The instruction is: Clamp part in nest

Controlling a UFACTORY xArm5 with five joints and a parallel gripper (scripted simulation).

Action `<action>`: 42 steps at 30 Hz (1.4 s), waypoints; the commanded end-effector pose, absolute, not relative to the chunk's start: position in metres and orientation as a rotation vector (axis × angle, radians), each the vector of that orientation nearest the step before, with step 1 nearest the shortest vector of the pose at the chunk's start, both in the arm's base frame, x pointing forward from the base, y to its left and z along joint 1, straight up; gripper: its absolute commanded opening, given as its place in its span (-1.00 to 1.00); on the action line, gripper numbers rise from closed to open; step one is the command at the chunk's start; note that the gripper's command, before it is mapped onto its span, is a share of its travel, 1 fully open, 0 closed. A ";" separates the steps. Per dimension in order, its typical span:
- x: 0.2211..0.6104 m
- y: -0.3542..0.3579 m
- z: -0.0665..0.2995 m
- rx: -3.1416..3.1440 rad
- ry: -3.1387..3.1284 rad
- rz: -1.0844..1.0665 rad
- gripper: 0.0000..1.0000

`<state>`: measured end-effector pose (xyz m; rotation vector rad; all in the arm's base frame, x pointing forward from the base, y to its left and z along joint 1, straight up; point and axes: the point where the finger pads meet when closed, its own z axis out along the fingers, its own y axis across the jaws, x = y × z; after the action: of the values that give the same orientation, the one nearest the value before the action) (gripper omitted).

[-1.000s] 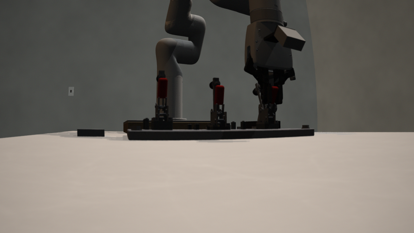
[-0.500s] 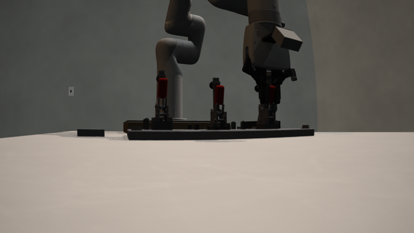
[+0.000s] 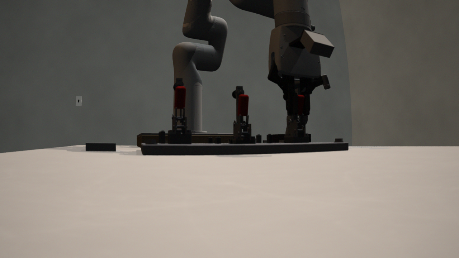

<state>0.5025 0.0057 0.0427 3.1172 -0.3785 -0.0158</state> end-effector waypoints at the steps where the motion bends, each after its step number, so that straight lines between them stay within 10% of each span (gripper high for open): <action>1: 0.503 0.006 0.044 3.118 -0.378 -0.013 -1.00; 42: 0.499 0.007 0.043 3.118 -0.378 -0.013 -1.00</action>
<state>0.4976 0.0069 0.0418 3.1169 -0.3780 -0.0192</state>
